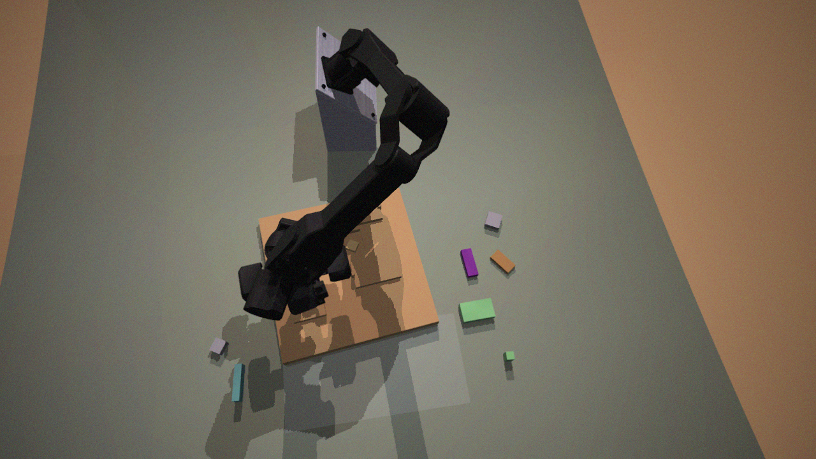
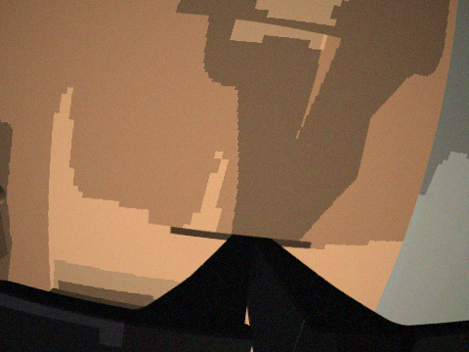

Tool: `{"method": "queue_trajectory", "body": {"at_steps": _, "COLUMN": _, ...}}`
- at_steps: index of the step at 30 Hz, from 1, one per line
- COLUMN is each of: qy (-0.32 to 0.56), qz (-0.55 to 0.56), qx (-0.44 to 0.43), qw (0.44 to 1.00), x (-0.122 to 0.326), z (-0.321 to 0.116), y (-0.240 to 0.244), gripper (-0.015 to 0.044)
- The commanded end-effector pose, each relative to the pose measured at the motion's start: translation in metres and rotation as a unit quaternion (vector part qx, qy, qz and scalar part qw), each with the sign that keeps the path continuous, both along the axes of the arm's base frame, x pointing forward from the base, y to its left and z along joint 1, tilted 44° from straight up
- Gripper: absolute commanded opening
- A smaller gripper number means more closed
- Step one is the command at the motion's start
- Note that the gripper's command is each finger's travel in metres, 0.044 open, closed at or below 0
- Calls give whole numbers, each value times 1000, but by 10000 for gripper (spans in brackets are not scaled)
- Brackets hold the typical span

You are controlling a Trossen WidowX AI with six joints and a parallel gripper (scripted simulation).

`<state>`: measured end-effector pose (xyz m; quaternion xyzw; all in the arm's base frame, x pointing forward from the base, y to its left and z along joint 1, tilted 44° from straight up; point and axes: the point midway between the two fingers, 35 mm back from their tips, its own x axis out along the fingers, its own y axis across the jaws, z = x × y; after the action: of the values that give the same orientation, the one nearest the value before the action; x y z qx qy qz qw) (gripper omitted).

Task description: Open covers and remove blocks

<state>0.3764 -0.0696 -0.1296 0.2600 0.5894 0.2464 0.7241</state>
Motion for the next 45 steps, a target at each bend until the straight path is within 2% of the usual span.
{"method": "queue_trajectory", "body": {"at_steps": 1, "qy": -1, "qz": -2, "qx": 2, "qw": 1000, "x": 6, "z": 1, "y": -1, "gripper": 0}}
{"method": "queue_trajectory", "body": {"at_steps": 45, "qy": -2, "qz": -2, "qx": 2, "qw": 1000, "x": 49, "z": 9, "y": -3, "gripper": 0}}
